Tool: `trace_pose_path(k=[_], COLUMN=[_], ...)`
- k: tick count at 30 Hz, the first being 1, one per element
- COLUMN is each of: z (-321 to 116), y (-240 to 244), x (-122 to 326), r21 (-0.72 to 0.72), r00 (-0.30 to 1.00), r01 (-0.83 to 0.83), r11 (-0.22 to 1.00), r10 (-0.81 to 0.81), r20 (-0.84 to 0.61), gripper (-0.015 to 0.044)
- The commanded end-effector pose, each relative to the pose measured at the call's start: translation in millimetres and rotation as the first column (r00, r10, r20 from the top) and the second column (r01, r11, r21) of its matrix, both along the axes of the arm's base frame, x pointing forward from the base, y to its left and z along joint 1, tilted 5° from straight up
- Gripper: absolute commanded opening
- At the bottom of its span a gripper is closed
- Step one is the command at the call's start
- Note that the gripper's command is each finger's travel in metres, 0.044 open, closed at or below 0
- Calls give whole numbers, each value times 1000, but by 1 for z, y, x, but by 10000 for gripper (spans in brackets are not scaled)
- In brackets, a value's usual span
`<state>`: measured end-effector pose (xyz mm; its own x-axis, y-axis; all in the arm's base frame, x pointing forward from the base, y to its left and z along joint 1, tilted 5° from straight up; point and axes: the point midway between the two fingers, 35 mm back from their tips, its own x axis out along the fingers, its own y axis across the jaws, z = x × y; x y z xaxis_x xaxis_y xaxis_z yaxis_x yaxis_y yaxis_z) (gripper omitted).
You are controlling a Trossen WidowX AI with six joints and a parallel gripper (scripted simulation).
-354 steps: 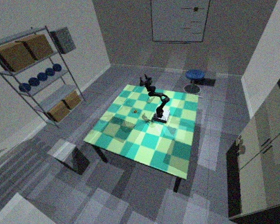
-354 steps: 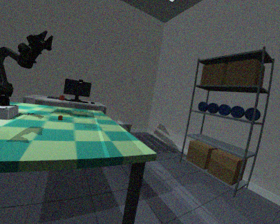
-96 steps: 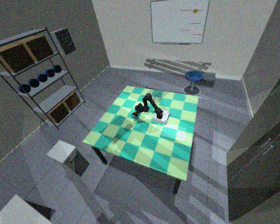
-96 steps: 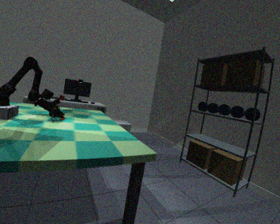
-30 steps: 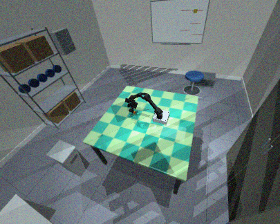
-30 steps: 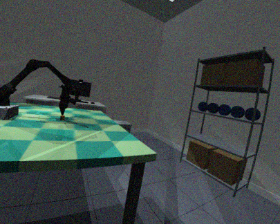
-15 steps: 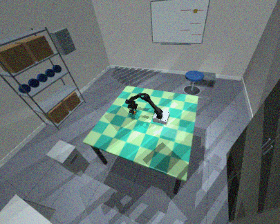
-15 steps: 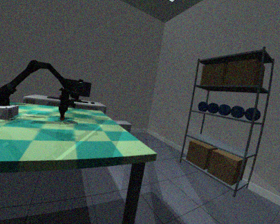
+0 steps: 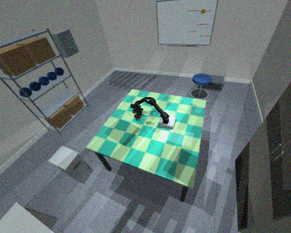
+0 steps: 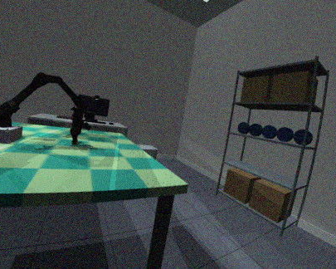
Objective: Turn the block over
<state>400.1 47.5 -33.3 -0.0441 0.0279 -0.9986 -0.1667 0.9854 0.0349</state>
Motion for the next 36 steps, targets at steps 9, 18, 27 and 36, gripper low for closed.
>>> trace_pose_path(k=[9,18,27,36], z=[0,7,29,22], y=[0,0,-1,-1], x=[1,1,3,5], r21=[-2,-2,2,23], r00=[1000,1000,1000,989], r01=[2,2,3,7], r11=[1000,1000,1000,1000], r10=[-2,-2,-3,-11], r20=[3,3,23,147], gripper=[91,0,0,0])
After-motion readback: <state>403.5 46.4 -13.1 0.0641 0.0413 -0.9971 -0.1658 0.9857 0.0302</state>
